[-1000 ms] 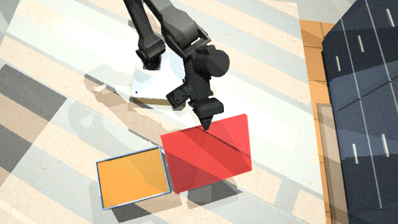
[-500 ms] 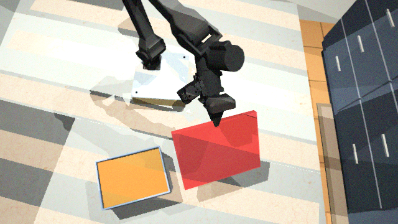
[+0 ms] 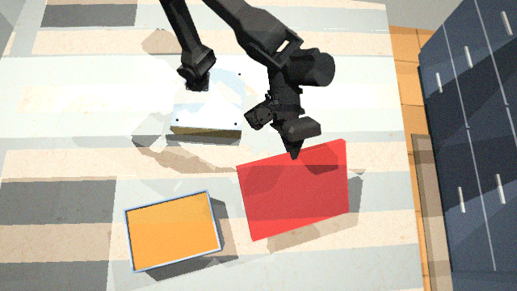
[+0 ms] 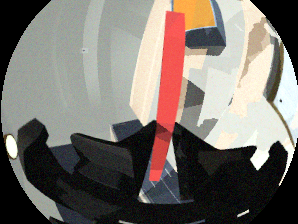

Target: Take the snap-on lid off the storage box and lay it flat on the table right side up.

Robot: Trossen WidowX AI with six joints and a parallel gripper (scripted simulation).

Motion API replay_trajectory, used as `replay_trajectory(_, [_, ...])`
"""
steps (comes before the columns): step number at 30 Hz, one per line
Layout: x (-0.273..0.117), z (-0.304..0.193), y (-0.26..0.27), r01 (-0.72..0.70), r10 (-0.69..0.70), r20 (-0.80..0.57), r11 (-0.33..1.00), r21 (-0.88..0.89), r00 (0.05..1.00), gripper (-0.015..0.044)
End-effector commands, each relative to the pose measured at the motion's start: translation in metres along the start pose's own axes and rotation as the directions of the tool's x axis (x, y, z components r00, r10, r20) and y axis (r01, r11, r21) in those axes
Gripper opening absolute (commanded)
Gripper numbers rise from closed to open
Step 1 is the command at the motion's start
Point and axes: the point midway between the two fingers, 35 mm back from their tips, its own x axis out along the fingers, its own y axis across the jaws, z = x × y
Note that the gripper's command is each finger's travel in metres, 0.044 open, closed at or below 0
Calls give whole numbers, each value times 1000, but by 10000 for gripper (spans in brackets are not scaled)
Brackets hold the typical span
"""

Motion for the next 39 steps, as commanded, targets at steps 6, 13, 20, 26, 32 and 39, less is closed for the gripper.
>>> replay_trajectory(6, [-3,-18,3,-12,12,0,1000,13,1000,0])
replay_trajectory(13, [-5,-32,2,-12,12,-1,1000,14,1000,0])
replay_trajectory(20, [-3,-33,0,-12,12,-1,1000,14,1000,0])
replay_trajectory(26, [2,-30,-7,-12,12,-1,1000,14,1000,0])
replay_trajectory(32, [6,-30,-12,-12,12,-1,1000,14,1000,0])
replay_trajectory(39, [9,-30,-16,-12,12,-1,1000,14,1000,0])
